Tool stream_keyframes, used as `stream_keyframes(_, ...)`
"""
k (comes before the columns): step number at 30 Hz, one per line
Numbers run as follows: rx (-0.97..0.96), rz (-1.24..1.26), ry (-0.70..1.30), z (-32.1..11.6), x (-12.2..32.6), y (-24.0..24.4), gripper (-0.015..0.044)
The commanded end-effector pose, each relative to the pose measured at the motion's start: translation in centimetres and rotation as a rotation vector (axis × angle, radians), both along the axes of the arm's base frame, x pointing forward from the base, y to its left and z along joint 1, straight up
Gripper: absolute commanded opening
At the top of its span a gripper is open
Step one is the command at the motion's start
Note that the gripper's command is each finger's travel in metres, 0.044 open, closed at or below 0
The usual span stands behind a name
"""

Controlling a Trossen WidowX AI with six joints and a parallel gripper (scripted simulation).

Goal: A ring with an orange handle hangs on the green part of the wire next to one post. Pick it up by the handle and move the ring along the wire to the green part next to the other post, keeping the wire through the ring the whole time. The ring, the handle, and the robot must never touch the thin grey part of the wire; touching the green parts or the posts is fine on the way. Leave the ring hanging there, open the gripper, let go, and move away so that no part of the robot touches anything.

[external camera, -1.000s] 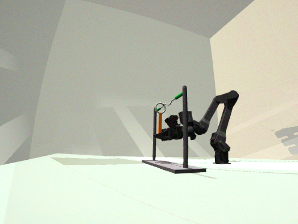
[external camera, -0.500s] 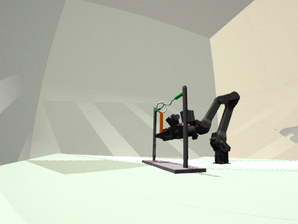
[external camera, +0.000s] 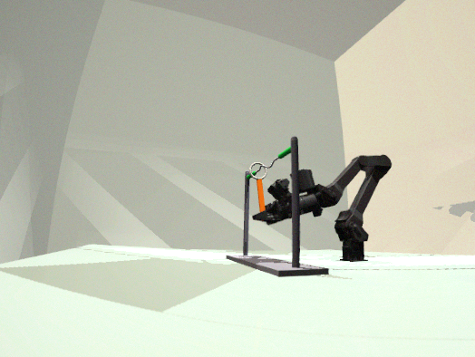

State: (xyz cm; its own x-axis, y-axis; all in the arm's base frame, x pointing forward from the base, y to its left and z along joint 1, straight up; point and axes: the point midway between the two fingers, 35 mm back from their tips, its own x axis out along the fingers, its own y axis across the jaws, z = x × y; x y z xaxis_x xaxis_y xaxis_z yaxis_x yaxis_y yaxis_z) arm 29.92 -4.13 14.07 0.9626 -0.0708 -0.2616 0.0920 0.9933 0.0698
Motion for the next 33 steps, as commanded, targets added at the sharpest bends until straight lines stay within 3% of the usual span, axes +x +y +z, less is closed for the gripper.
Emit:
stream_keyframes(1,0.031,-0.017,0.056,0.3,-0.7,0.8,-0.015)
stream_keyframes(14,0.089,-0.061,0.156,1.0,-1.7,3.1,-0.015)
stream_keyframes(24,-0.007,-0.024,0.168,1.1,-1.7,2.7,-0.015)
stream_keyframes(33,-0.149,0.048,0.313,1.7,-3.4,1.6,-0.015)
